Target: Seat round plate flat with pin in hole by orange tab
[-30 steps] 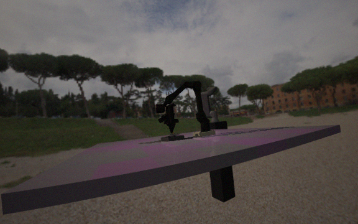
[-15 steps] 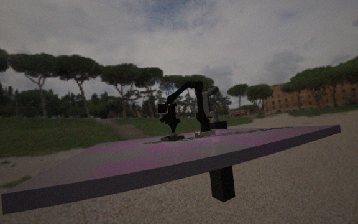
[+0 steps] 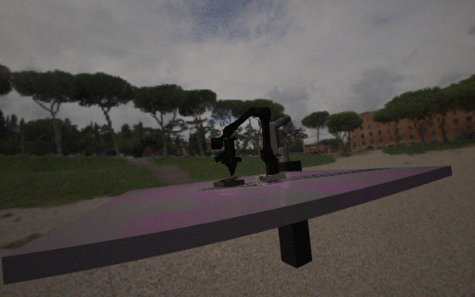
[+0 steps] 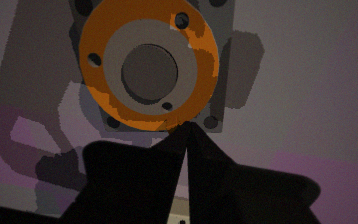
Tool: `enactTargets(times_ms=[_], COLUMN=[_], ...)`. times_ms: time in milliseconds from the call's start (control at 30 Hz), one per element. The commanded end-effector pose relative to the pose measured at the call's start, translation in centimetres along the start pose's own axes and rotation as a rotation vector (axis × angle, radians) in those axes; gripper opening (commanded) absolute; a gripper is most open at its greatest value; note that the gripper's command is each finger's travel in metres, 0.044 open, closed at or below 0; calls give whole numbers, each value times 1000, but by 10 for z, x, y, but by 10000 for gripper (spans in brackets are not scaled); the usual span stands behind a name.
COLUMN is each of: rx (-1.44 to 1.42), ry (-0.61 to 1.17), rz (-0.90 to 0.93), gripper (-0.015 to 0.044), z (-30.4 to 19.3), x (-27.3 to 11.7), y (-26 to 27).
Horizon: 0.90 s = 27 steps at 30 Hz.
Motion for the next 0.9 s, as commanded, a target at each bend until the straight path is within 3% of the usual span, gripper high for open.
enactTargets(times_ms=[0, 867], rx=[-4, -4], ry=[15, 15], rz=[8, 9], gripper=[0, 0], z=[-6, -14], x=[2, 1], y=[5, 16])
Point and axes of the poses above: the point midway between the two fingers, 35 mm back from their tips, its own x axis out along the fingers, its own y axis across the jaws, z = x × y, the point moved 2 cm from there along -x, back along the fingers, and after that the axes turned 8 degrees about x, right-handed, at the moved point
